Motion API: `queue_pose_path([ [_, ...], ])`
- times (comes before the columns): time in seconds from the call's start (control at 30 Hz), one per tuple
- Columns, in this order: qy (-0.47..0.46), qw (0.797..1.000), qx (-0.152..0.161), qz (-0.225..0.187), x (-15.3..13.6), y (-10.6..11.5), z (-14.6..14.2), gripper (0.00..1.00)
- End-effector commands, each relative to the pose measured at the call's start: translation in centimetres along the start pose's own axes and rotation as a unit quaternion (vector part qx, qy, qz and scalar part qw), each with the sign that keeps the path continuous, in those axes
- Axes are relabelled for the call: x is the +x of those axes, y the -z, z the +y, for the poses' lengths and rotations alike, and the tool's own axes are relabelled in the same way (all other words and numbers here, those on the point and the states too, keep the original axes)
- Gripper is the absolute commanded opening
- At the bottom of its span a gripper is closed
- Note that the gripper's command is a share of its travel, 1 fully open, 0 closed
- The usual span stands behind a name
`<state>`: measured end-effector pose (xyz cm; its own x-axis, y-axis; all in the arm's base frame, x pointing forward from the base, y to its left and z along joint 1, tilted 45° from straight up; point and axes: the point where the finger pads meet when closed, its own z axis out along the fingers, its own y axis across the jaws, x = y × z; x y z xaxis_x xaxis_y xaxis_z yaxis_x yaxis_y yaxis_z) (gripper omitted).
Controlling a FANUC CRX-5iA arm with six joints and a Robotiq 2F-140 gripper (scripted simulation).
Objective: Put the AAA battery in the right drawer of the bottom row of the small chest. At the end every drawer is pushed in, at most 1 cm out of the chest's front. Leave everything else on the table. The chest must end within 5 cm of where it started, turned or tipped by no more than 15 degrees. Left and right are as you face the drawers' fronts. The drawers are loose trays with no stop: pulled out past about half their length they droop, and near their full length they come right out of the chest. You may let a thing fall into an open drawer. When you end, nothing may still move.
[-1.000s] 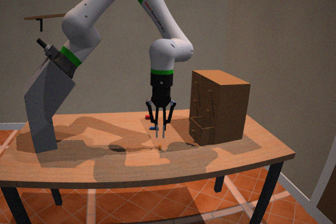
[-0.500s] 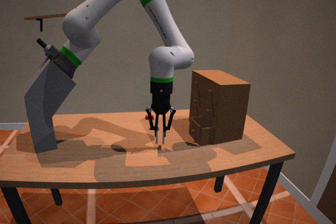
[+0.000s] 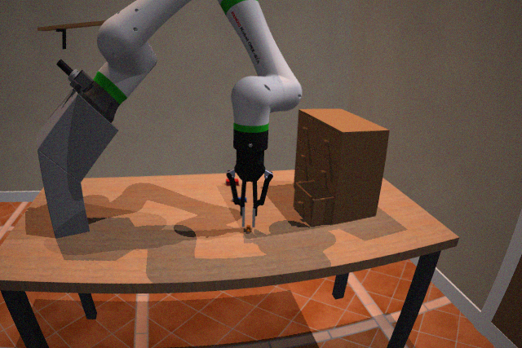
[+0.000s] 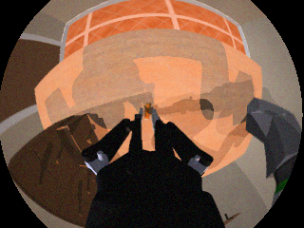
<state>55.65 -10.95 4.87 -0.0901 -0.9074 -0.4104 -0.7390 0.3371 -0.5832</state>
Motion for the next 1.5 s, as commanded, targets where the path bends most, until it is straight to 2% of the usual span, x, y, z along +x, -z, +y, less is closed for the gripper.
queue_pose_path([
  [0.0,0.0,1.0,0.0,0.0,0.0,0.0,0.0,0.15],
  [0.6,0.0,1.0,0.0,0.0,0.0,0.0,0.0,0.15],
  [0.93,0.0,1.0,0.0,0.0,0.0,-1.3,0.0,0.15],
  [1.47,0.0,1.0,0.0,0.0,0.0,-1.7,0.0,0.15],
])
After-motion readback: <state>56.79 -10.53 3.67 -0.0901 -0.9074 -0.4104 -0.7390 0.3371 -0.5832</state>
